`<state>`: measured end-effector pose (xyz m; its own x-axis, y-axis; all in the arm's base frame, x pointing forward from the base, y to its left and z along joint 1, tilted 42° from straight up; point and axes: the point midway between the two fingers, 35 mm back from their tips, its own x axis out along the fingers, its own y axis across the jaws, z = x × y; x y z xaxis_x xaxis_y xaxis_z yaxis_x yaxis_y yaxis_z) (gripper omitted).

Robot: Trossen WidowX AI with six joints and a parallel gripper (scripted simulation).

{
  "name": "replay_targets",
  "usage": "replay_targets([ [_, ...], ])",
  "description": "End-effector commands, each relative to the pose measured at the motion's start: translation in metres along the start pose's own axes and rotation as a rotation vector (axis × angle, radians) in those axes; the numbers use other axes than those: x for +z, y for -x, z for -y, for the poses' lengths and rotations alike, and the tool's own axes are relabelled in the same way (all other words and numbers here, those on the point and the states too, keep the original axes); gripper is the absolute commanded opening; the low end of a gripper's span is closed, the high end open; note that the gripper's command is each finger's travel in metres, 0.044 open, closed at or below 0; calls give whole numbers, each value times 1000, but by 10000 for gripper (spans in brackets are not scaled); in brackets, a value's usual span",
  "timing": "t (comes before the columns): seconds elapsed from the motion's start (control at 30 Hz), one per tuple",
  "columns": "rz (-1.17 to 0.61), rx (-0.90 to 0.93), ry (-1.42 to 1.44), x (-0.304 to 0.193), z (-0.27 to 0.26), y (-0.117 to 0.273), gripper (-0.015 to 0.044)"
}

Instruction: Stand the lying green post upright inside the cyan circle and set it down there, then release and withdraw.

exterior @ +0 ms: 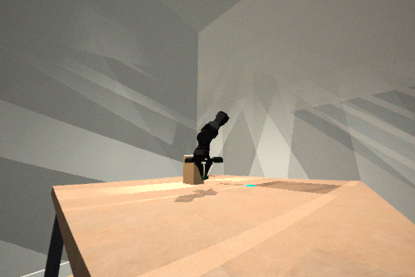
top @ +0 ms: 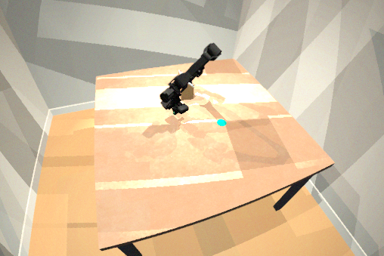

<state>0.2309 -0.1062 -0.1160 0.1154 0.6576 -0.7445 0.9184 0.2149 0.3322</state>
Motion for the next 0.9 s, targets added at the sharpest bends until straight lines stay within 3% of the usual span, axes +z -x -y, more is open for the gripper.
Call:
replay_targets([
  [0.0,18,3,13,3,-3,16,23],
  [0.53,15,3,13,-2,0,67,23],
  [0.87,21,-2,44,-6,-11,71,23],
])
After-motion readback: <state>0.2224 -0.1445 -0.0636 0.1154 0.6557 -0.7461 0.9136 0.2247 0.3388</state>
